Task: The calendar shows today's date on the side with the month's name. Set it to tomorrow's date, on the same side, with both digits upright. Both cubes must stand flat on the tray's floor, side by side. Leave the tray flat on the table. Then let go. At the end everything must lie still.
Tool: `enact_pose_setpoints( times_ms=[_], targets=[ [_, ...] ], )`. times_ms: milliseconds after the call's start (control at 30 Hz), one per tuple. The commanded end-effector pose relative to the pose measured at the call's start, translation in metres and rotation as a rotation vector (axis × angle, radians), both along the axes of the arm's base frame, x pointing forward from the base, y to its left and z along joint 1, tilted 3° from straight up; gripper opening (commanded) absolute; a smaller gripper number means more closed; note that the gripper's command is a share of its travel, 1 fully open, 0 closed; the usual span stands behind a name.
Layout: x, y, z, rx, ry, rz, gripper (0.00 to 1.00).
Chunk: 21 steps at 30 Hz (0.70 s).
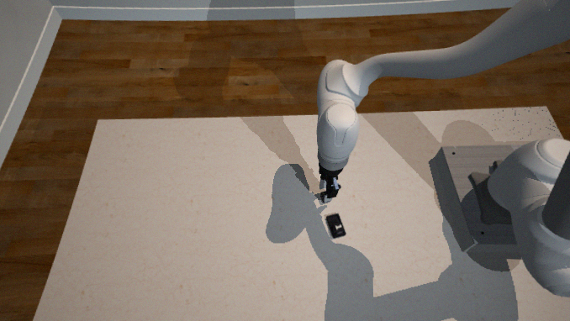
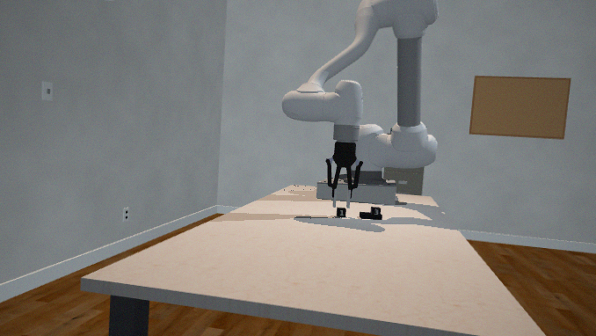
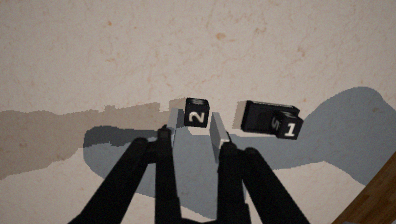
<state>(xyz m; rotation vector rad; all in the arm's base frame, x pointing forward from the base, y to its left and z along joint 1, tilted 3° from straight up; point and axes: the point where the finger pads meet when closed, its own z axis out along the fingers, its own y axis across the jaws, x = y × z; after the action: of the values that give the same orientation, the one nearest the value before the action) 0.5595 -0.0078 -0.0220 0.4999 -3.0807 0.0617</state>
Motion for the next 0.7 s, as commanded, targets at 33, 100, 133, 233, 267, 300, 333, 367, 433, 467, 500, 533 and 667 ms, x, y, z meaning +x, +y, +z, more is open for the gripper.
enact_pose_setpoints(
  times_ms=[33,100,133,233,267,300,333,367,433,467,500,533,667],
  targets=[
    [0.001,0.001,0.028,-0.002,0.001,0.001,0.28],
    [0.001,0.001,0.039,-0.002,0.001,0.001,0.28],
    [0.001,0.001,0.044,-0.002,0.001,0.001,0.28],
    [0.001,0.002,0.057,-0.002,0.001,0.001,0.28],
    [0.001,0.002,0.061,-0.002,0.001,0.001,0.28],
    [0.001,0.002,0.063,-0.002,0.001,0.001,0.28],
    [0.001,0.002,0.066,-0.002,0.001,0.001,0.28],
    [0.001,0.002,0.067,-0.002,0.001,0.001,0.28],
    [0.001,0.002,0.067,-0.002,0.001,0.001,0.28],
    [0.001,0.002,0.068,-0.002,0.001,0.001,0.28],
    [0.001,0.002,0.069,-0.002,0.001,0.001,0.28],
    [0.001,0.002,0.069,-0.002,0.001,0.001,0.28],
    [0.001,0.002,0.069,-0.002,0.001,0.001,1.0]
  ],
)
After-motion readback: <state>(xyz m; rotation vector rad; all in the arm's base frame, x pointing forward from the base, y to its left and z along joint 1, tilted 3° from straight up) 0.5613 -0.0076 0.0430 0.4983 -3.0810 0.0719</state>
